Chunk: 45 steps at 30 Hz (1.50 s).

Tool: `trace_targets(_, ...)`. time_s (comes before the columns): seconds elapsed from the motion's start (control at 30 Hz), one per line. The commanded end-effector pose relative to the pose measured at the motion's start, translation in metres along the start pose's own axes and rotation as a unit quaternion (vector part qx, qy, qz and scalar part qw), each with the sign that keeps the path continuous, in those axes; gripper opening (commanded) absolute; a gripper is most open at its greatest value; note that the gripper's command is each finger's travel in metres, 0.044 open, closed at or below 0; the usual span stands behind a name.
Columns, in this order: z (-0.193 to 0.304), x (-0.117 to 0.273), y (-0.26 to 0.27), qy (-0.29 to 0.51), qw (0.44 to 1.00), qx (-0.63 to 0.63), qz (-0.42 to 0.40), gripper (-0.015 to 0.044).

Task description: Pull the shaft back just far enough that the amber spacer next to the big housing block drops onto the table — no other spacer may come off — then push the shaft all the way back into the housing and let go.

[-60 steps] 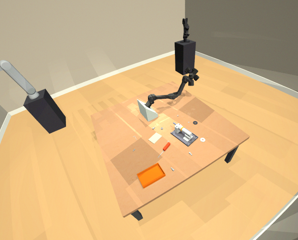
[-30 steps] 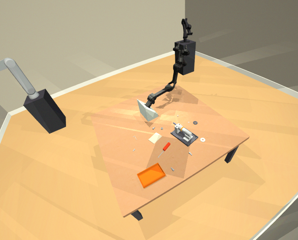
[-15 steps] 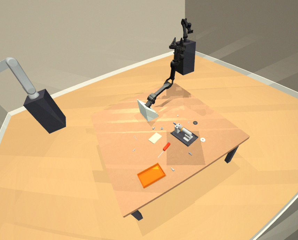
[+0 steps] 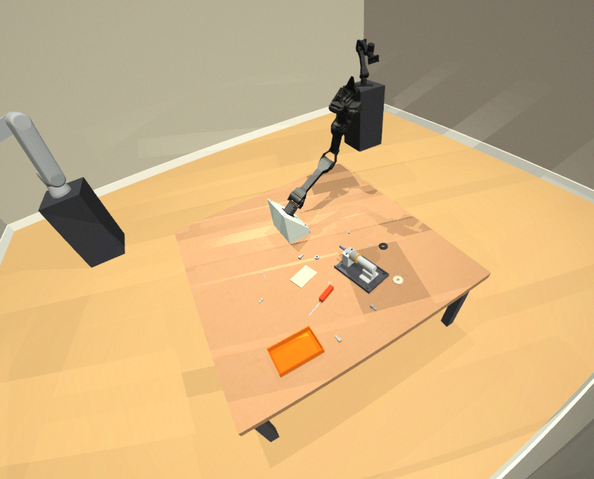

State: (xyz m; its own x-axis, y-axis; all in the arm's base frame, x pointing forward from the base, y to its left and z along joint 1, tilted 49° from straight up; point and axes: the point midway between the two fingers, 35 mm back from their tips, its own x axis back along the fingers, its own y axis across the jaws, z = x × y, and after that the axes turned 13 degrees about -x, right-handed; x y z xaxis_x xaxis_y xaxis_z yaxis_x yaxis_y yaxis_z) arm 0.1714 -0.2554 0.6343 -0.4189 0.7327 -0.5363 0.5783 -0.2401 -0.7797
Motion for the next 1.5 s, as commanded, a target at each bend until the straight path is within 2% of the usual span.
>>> trace_targets(0.0,-0.012,-0.011,0.059,-0.026,0.995,-0.042,-0.088,0.044)
trace_targets(0.17,-0.034,-0.01,0.139,-0.054,0.97,-0.102,-0.212,0.044)
trace_targets(0.33,-0.06,0.007,0.215,-0.07,0.925,-0.158,-0.337,0.044)
trace_targets(0.67,-0.116,0.09,0.35,-0.06,0.77,-0.249,-0.584,0.044)
trace_targets(0.97,-0.159,0.208,0.429,0.015,0.567,-0.284,-0.773,0.044)
trace_targets(1.13,-0.175,0.29,0.453,0.09,0.423,-0.273,-0.859,0.044)
trace_targets(1.33,-0.185,0.386,0.458,0.21,0.245,-0.228,-0.919,0.044)
trace_targets(1.47,-0.186,0.45,0.449,0.315,0.122,-0.173,-0.925,0.044)
